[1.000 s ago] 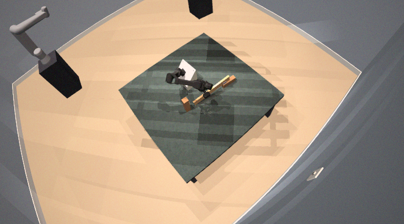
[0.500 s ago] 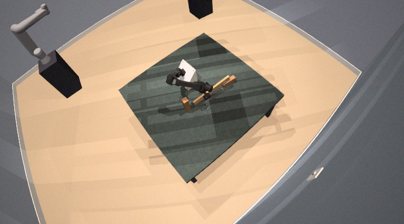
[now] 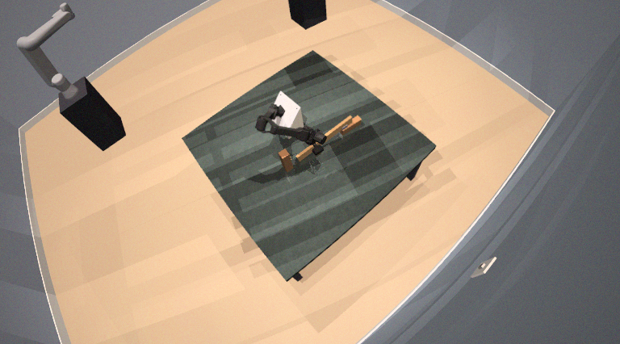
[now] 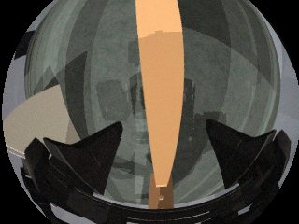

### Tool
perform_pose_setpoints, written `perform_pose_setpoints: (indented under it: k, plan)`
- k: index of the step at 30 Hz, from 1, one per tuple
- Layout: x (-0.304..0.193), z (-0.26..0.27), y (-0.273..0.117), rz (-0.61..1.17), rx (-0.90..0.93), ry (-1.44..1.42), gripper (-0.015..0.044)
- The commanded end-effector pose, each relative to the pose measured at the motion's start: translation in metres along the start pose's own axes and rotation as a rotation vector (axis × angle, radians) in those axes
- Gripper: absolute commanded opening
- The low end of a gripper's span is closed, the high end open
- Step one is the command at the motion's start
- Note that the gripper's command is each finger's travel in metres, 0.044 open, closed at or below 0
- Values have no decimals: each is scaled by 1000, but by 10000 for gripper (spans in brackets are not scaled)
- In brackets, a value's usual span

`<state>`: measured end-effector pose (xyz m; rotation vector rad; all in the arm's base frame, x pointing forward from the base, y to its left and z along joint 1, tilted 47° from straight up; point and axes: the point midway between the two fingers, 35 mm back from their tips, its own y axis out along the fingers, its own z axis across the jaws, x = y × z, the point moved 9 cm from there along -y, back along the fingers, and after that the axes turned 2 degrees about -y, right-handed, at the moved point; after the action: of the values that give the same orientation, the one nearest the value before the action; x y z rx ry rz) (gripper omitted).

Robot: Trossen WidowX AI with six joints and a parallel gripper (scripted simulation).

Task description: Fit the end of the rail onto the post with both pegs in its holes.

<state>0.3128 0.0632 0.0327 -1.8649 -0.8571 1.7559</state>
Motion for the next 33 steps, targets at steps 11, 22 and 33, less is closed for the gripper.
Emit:
perform_pose_setpoints:
  k: [11,22,33]
  plan:
    - [-1,3,16,8,5,-7,335]
    - [-1,3,16,8,5,-7,46]
    - [-1,3,16,8,5,-7,0]
